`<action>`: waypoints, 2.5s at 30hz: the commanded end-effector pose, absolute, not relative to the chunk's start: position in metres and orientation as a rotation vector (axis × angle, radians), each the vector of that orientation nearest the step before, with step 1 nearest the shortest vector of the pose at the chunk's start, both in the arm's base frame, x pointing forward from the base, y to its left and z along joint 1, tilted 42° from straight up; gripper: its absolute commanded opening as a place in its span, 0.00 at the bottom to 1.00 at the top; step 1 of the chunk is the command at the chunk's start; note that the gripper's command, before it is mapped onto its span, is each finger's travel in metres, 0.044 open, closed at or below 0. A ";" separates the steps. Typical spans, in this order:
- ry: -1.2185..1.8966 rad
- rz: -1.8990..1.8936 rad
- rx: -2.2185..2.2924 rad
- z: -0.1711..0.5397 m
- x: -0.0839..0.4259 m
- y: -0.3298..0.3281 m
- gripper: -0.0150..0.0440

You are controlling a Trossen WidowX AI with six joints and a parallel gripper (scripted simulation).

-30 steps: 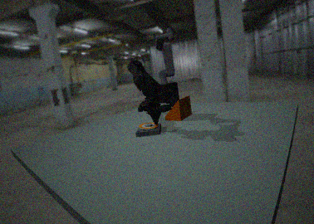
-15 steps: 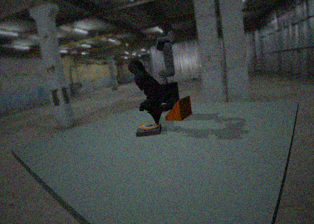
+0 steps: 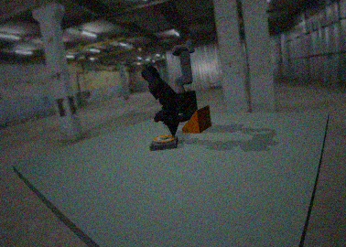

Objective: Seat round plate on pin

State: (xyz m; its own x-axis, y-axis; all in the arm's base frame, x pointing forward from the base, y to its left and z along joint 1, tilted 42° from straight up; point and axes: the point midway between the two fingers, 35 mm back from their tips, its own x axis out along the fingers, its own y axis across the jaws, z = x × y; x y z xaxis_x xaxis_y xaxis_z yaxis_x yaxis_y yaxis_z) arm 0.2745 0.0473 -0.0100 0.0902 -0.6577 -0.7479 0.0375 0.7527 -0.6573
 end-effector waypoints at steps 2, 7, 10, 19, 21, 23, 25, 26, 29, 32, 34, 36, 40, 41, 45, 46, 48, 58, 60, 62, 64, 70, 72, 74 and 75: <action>1.411 -0.565 -0.562 -0.010 0.267 0.041 0.25; 1.411 -0.565 -0.563 -0.007 0.264 0.038 0.25; 1.411 -0.565 -0.563 -0.005 0.262 0.036 0.25; 1.411 -0.565 -0.563 0.001 0.258 0.030 0.25; 1.411 -0.565 -0.563 0.003 0.257 0.029 0.25; 1.411 -0.565 -0.563 0.004 0.256 0.028 0.25; 1.411 -0.565 -0.564 0.006 0.255 0.027 0.25; 1.411 -0.565 -0.564 0.007 0.255 0.027 0.25; 1.411 -0.565 -0.564 0.010 0.254 0.025 0.25; 1.411 -0.565 -0.564 0.012 0.253 0.023 0.25; 1.411 -0.565 -0.564 0.014 0.253 0.021 0.25; 1.411 -0.566 -0.564 0.016 0.253 0.020 0.25; 1.411 -0.566 -0.564 0.019 0.253 0.016 0.25; 1.411 -0.566 -0.564 0.020 0.253 0.015 0.25; 1.411 -0.566 -0.565 0.023 0.253 0.011 0.25; 1.411 -0.566 -0.565 0.024 0.253 0.011 0.25; 1.411 -0.566 -0.565 0.025 0.254 0.010 0.25; 1.411 -0.566 -0.565 0.030 0.256 0.004 0.25; 1.411 -0.566 -0.565 0.031 0.257 0.003 0.25; 1.411 -0.566 -0.565 0.030 0.258 0.002 0.25; 1.411 -0.566 -0.565 0.033 0.258 0.005 0.25; 1.412 -0.565 -0.564 0.056 0.253 0.026 0.25; 1.412 -0.565 -0.564 0.061 0.252 0.030 0.25; 1.413 -0.564 -0.575 0.055 0.252 0.025 0.25; 1.413 -0.564 -0.575 0.055 0.252 0.025 0.25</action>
State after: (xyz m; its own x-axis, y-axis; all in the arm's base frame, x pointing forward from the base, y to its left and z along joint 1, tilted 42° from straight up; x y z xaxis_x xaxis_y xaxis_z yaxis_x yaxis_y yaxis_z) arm 0.2531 0.0272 0.0571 0.0833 -0.6683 -0.7392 0.0274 0.7431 -0.6686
